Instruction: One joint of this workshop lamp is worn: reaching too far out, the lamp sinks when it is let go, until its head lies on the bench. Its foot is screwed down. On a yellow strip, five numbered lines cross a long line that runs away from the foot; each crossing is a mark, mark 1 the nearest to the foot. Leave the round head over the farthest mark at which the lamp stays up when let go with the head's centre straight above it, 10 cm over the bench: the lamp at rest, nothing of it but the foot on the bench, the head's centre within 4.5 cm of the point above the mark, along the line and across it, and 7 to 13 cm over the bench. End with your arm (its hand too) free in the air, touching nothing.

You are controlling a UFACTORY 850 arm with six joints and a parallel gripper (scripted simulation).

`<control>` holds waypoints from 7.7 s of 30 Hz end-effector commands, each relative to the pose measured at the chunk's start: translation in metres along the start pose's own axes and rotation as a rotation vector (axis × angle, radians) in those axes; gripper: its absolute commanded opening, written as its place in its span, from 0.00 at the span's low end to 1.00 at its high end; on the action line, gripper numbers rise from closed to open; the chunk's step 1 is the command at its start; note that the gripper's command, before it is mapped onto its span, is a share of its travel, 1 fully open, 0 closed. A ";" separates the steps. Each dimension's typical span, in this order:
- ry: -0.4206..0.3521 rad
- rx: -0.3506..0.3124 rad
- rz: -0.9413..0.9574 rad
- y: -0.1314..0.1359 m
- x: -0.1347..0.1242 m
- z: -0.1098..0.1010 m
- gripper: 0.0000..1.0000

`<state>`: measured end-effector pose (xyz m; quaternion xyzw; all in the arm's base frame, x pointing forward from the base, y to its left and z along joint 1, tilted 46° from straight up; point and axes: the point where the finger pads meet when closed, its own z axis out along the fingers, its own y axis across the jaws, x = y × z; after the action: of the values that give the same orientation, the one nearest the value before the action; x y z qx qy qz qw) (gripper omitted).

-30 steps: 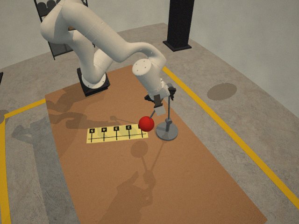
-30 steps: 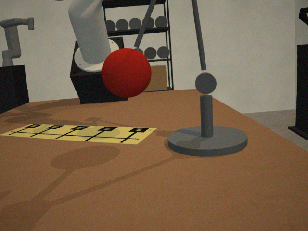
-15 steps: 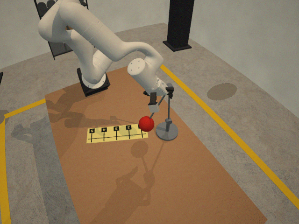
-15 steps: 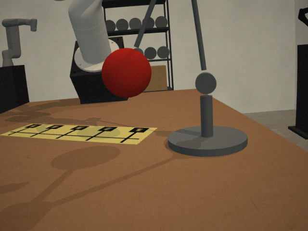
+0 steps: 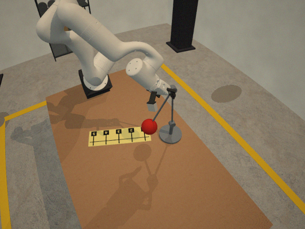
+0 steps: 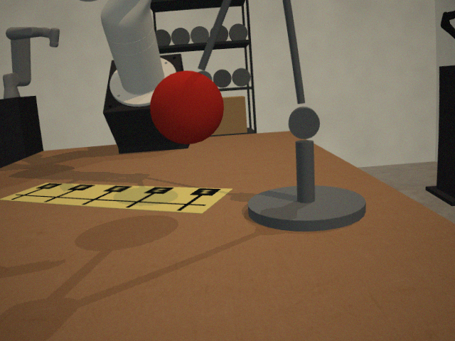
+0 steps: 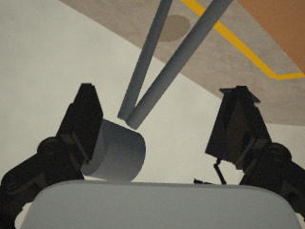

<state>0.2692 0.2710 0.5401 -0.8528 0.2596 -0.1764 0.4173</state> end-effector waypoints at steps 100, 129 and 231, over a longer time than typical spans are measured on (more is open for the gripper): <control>-0.130 0.237 0.785 0.092 0.094 0.012 1.00; -0.161 0.233 0.782 0.078 0.091 0.065 1.00; -0.118 0.358 0.910 0.140 0.118 0.089 0.00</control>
<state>0.3684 0.1841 0.3855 -0.5765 0.5474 0.0307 0.6059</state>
